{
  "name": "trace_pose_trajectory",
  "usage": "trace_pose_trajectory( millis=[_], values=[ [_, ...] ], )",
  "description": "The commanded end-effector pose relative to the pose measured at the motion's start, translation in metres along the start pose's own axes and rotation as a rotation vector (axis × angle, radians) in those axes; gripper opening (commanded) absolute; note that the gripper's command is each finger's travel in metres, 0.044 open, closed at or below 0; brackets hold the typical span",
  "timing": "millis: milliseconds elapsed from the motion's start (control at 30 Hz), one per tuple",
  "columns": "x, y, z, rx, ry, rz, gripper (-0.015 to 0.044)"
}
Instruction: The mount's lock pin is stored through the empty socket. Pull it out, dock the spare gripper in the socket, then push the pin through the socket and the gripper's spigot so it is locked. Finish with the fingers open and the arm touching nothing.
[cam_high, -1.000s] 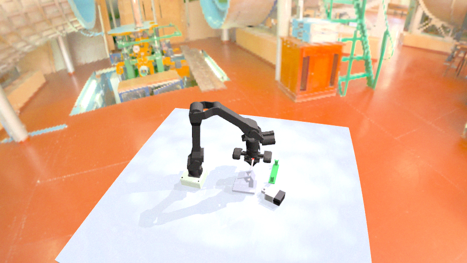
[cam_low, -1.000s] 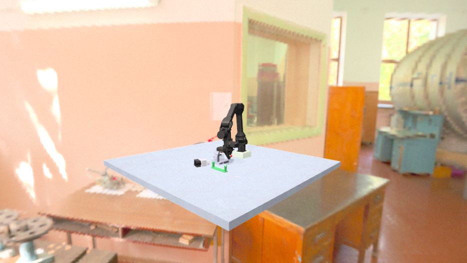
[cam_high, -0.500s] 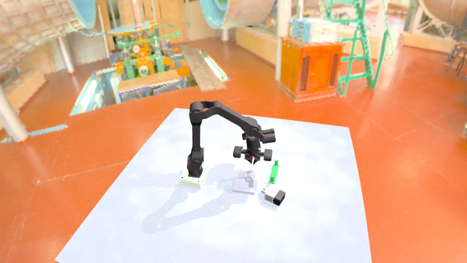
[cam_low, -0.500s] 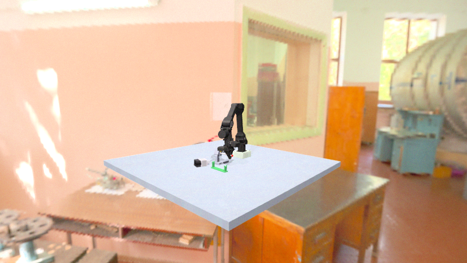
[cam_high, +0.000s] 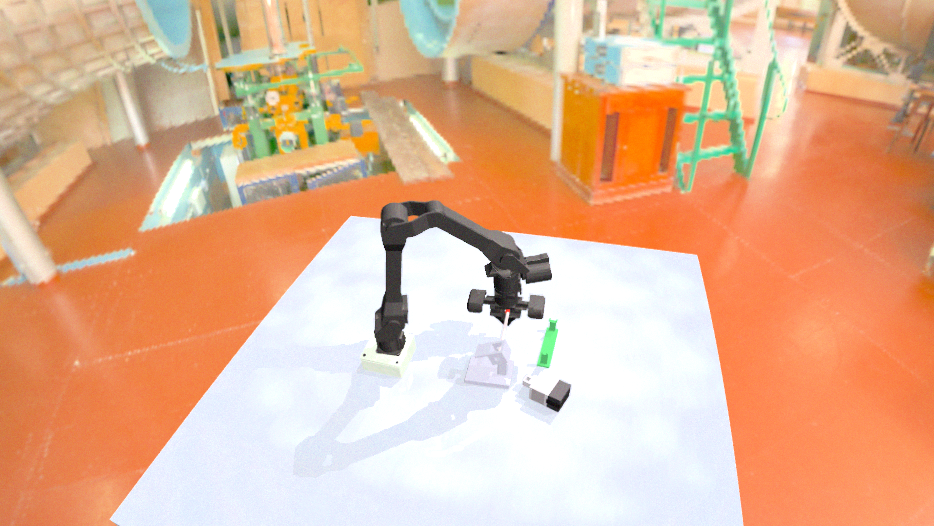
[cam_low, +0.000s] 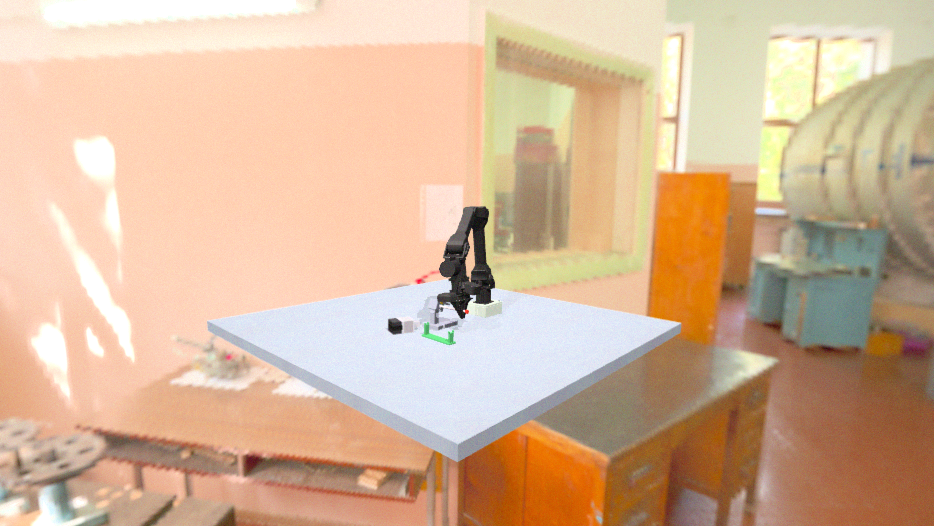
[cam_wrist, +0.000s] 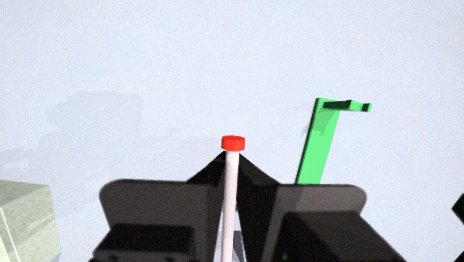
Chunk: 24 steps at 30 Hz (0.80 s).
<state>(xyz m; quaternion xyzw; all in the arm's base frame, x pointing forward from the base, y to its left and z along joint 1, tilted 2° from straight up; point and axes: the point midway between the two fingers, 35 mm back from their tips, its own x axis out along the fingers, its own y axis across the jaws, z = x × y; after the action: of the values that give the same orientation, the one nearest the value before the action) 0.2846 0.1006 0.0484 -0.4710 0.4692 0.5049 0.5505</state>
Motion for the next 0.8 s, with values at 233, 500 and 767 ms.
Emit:
trace_pose_trajectory(
  millis=[233,500,767],
  values=[
    [0.001,0.000,0.009,0.002,0.002,0.001,0.0000],
    [0.002,0.000,0.015,0.002,0.004,0.003,0.0000],
    [0.003,0.000,0.022,0.002,0.005,0.004,0.0000]
  ],
)
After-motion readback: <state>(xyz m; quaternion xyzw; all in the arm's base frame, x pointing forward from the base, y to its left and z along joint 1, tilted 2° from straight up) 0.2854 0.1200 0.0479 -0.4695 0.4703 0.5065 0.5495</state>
